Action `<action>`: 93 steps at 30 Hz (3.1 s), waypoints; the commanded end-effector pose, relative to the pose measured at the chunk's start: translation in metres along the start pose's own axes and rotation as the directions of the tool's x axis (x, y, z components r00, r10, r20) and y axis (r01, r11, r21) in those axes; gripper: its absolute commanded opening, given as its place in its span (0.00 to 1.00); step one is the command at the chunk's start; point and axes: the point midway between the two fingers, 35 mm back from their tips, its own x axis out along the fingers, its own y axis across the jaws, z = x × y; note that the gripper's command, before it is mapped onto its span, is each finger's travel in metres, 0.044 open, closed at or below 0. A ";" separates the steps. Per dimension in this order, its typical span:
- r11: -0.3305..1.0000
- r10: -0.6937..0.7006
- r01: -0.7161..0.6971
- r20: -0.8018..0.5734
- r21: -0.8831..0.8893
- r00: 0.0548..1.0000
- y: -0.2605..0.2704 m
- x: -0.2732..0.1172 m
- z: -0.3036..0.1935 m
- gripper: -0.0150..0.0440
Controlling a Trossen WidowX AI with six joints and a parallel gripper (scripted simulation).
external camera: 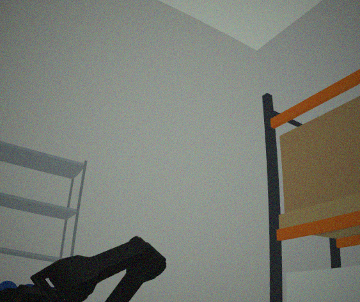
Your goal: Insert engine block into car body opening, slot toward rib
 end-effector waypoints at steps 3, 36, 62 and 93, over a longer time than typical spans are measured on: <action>1.000 0.001 -0.001 0.000 0.006 1.000 -0.001 -0.009 0.002 0.25; 1.000 -0.002 0.002 -0.001 0.007 1.000 -0.002 -0.113 0.001 0.25; 0.840 -0.019 0.013 0.005 0.543 1.000 0.035 -0.112 0.013 0.25; 0.102 -0.030 -0.007 0.010 0.995 1.000 0.093 -0.088 0.026 0.25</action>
